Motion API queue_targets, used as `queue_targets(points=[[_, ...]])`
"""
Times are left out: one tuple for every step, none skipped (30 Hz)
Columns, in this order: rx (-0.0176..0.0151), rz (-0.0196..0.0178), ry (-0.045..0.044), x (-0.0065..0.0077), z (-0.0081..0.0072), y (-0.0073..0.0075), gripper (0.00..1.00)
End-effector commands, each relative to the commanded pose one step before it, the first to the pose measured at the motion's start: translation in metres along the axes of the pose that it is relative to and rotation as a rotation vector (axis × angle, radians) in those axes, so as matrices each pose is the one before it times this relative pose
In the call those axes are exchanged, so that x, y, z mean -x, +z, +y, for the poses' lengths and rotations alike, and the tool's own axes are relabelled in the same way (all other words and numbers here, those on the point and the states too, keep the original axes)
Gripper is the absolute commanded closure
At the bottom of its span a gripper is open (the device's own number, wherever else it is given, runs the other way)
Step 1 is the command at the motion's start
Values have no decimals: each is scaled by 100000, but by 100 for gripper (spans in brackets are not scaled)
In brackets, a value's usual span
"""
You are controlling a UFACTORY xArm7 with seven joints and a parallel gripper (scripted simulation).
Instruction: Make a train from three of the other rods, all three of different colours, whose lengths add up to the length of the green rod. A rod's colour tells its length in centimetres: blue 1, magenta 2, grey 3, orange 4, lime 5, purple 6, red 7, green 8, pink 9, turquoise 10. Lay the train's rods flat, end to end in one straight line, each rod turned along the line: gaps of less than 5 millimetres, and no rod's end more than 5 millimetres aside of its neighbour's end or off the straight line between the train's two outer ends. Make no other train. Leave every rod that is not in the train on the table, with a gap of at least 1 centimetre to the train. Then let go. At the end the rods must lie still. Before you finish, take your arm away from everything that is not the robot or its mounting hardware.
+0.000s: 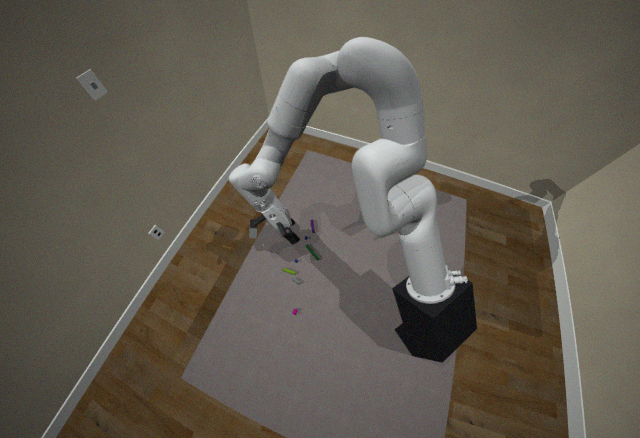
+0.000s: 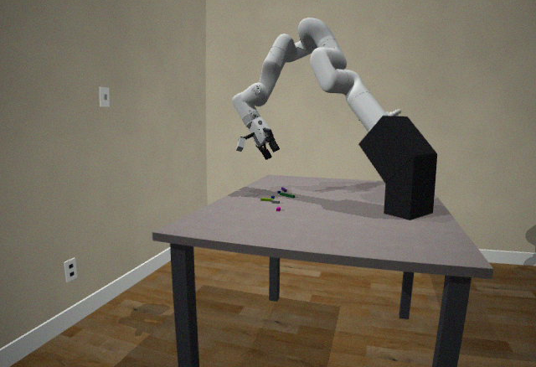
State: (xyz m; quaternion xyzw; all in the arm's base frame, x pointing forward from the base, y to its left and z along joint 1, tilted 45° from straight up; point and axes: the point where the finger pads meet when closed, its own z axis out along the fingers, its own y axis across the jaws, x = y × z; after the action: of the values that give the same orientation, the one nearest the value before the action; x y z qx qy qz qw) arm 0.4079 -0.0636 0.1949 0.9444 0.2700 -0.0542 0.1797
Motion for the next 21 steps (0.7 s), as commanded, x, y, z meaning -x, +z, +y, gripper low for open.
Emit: queue_targets(points=[[3970,-1215,-5731,-60,412,474,0],[0,0,0,0,0,0,0],[0,0,0,0,0,0,0],[0,0,0,0,0,0,0],[0,0,0,0,0,0,0],[0,0,0,0,0,0,0],[0,0,0,0,0,0,0],[0,0,0,0,0,0,0],[0,0,0,0,0,0,0],[0,0,0,0,0,0,0],[0,0,0,0,0,0,0],[5544,-2298,-11348,-49,461,969,0],[1575,-679,-3402,-25,109,277,0],[178,-77,-390,-3,12,31,0],[662,-289,-1458,-13,43,116,0],[1094,-482,-2443,-25,68,191,0],[1218,-543,-2770,-32,72,213,0],[446,-200,-1029,-13,25,78,0],[0,0,0,0,0,0,0],[0,0,0,0,0,0,0],[0,0,0,0,0,0,0]])
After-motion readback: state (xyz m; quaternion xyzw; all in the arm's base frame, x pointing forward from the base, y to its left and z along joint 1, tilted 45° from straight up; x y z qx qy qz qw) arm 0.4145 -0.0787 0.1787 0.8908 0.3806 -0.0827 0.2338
